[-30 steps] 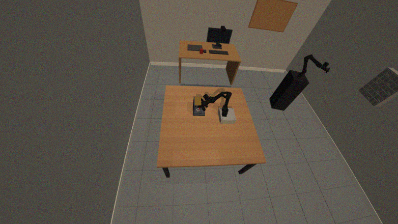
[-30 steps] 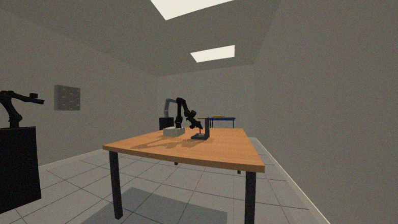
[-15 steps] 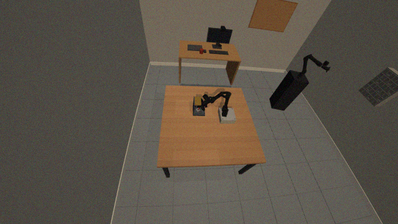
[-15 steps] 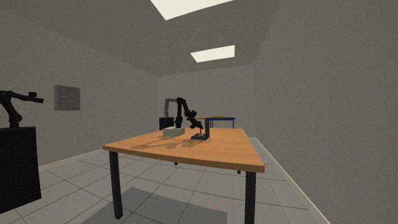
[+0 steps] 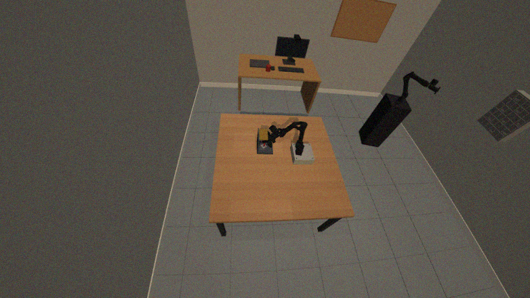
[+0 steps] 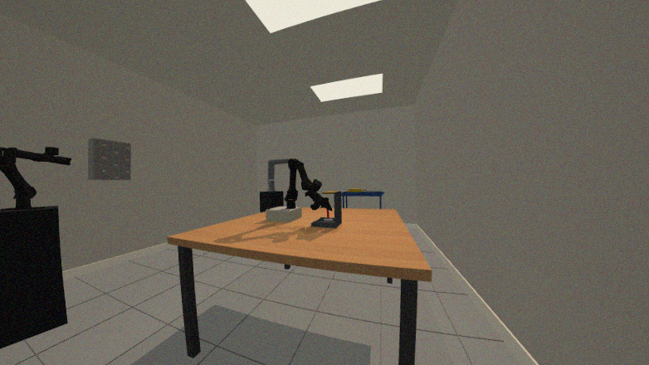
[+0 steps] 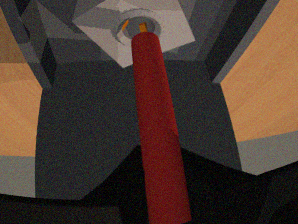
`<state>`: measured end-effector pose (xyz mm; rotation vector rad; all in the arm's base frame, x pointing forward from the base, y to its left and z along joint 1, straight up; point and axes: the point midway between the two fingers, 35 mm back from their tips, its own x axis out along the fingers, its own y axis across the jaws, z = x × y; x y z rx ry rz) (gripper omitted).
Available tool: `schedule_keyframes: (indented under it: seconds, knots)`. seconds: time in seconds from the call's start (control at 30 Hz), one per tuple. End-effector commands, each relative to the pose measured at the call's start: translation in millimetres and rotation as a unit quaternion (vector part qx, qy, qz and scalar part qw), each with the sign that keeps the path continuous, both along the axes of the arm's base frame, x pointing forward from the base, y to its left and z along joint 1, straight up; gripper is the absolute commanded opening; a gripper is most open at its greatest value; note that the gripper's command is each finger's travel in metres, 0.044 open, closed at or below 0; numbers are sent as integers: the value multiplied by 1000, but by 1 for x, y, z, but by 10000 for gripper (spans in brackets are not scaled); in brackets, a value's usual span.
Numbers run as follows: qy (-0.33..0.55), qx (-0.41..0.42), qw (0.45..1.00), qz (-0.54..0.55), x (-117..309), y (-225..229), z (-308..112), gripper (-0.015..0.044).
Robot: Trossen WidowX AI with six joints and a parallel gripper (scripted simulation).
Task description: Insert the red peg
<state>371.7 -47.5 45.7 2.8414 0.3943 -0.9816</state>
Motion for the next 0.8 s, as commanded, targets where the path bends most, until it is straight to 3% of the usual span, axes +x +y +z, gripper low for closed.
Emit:
schedule_keyframes:
  seconds: [0.0,0.77]
  knots:
    - [1,0,1000,-3,3,-2,0,0]
    - [1,1,1000,-3,2,-1,-20,0]
